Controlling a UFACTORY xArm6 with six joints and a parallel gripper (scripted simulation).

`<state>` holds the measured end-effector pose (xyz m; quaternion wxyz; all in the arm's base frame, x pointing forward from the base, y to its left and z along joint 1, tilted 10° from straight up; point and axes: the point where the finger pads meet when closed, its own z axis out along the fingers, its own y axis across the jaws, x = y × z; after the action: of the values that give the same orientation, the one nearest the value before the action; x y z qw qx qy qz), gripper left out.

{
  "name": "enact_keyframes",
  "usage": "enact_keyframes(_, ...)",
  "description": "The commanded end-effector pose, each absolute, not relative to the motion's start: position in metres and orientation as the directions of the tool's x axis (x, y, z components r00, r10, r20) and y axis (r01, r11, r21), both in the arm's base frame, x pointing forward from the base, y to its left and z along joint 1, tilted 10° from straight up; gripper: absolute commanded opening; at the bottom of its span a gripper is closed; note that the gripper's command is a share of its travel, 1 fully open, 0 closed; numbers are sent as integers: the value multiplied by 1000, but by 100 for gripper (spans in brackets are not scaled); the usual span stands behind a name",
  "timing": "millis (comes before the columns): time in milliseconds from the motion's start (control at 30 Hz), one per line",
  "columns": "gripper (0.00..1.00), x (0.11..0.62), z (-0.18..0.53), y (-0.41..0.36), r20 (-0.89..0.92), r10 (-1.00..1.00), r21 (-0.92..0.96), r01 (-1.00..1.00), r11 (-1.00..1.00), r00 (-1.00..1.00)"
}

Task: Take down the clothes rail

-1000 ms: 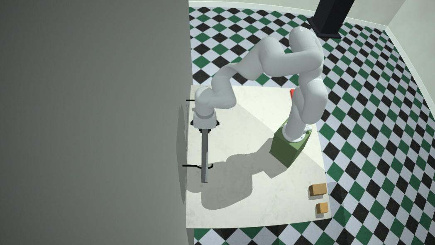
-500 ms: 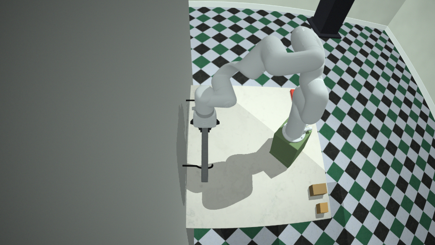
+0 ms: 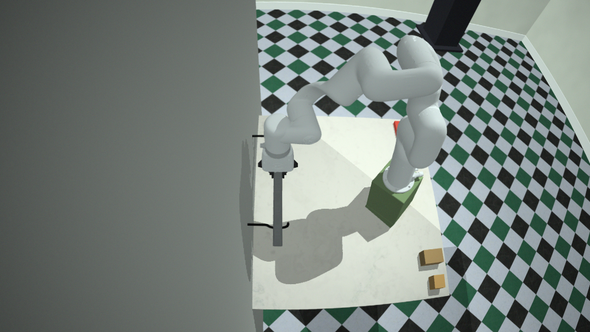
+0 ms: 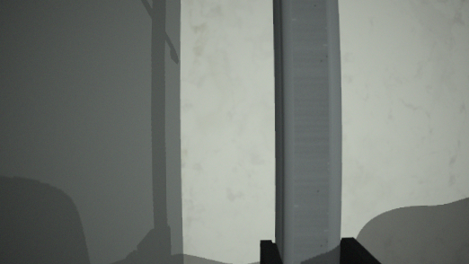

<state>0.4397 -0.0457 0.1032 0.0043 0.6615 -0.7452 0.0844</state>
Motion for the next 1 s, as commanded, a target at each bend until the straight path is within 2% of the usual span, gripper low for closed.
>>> enact_keyframes(0, 0, 441, 108, -45, 118, -985, -125, -986, 110, -125)
enact_keyframes(967, 0, 439, 125, -43, 118, -985, -125, -986, 110, -125)
